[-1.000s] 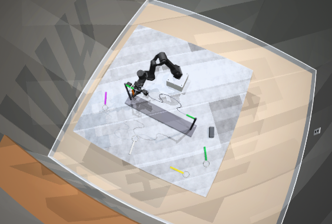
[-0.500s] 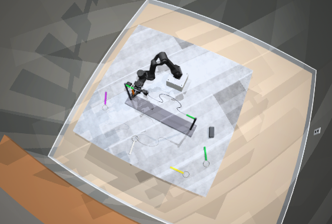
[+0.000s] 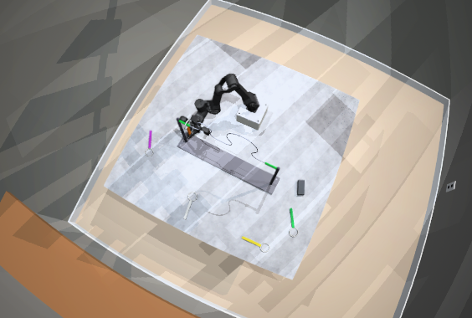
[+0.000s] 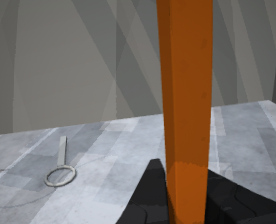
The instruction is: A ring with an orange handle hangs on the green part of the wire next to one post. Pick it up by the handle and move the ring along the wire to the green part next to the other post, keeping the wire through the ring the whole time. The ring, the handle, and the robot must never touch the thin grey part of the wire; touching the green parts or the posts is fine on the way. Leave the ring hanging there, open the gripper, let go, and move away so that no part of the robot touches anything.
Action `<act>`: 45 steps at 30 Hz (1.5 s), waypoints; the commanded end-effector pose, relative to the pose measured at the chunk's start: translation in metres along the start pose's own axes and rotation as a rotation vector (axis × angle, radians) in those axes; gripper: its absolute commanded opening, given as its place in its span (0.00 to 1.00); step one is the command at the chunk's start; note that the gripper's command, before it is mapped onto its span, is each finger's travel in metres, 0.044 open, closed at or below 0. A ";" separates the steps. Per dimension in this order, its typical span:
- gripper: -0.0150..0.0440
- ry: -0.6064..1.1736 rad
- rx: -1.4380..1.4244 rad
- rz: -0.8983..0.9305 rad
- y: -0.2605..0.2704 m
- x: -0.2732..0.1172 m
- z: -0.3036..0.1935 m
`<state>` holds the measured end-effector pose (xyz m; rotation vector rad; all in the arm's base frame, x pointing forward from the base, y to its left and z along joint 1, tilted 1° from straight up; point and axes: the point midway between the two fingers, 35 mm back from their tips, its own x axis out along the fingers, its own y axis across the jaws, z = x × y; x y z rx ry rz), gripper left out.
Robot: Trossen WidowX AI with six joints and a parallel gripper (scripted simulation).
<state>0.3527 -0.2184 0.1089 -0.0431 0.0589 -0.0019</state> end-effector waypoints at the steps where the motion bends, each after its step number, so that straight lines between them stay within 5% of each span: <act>1: 0.00 0.000 0.004 -0.003 0.000 0.000 0.001; 45: 0.00 0.005 0.116 0.005 0.055 0.000 0.001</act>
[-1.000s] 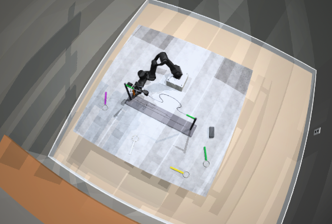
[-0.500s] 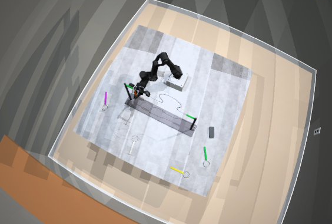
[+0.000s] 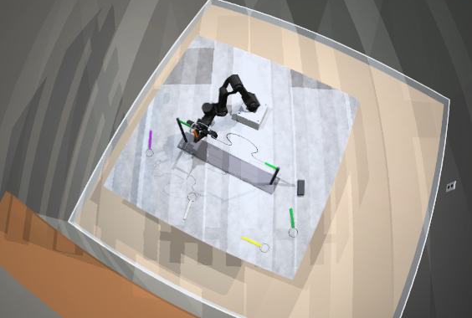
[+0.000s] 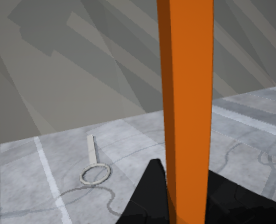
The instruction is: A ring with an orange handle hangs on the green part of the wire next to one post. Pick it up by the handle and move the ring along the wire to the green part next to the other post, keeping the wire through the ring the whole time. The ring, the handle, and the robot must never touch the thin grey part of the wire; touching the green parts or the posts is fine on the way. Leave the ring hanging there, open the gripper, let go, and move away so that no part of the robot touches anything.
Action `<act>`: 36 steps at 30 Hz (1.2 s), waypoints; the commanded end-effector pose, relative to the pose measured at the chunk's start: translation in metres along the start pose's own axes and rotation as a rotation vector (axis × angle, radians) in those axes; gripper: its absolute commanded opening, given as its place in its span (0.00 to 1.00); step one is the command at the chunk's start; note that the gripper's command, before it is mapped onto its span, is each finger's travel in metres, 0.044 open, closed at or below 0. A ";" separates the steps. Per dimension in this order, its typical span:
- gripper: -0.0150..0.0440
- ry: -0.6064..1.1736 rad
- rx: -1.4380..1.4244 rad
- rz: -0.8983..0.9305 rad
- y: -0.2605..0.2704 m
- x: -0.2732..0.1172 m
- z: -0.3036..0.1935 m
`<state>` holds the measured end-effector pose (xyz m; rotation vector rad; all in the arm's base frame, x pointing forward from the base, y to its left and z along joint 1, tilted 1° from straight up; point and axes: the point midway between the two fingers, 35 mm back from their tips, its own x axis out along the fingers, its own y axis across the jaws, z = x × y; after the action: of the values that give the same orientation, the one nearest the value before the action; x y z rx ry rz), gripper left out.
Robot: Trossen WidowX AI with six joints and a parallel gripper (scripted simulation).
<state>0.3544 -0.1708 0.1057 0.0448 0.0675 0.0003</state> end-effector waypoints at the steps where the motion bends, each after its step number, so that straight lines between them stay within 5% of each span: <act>1: 0.00 -0.004 0.040 0.002 0.010 -0.002 0.002; 36: 0.00 0.163 0.581 0.096 0.099 -0.024 0.031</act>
<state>0.3367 -0.0793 0.1337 0.5901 0.2091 0.0620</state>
